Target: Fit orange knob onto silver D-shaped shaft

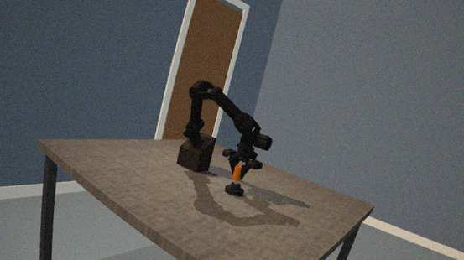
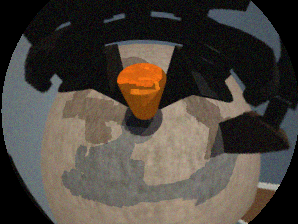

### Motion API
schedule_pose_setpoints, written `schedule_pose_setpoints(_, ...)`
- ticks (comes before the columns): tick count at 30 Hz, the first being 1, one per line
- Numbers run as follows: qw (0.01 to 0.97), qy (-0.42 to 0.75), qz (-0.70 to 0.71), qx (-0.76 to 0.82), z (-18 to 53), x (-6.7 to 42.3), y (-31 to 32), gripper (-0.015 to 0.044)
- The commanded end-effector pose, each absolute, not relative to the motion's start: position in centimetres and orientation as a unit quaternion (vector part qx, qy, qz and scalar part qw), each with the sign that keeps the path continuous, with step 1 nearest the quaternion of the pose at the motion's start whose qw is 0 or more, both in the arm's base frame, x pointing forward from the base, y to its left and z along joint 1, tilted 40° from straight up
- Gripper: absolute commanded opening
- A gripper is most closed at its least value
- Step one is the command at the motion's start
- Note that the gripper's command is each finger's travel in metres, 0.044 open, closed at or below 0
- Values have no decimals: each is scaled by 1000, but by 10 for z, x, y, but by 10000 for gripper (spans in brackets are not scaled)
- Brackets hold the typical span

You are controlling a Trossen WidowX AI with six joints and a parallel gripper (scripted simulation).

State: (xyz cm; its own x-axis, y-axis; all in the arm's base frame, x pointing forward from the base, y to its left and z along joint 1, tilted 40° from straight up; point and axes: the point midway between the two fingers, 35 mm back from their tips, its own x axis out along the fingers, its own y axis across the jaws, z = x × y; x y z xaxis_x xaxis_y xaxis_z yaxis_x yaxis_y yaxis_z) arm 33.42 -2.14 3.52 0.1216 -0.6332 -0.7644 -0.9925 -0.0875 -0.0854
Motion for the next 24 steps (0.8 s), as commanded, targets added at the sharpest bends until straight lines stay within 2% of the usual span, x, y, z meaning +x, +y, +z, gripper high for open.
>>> schedule_pose_setpoints(1, 312, 595, 285, -683, 36, 336, -21, 0)
schedule_pose_setpoints(24, 312, 595, 285, -683, 37, 338, -22, 0)
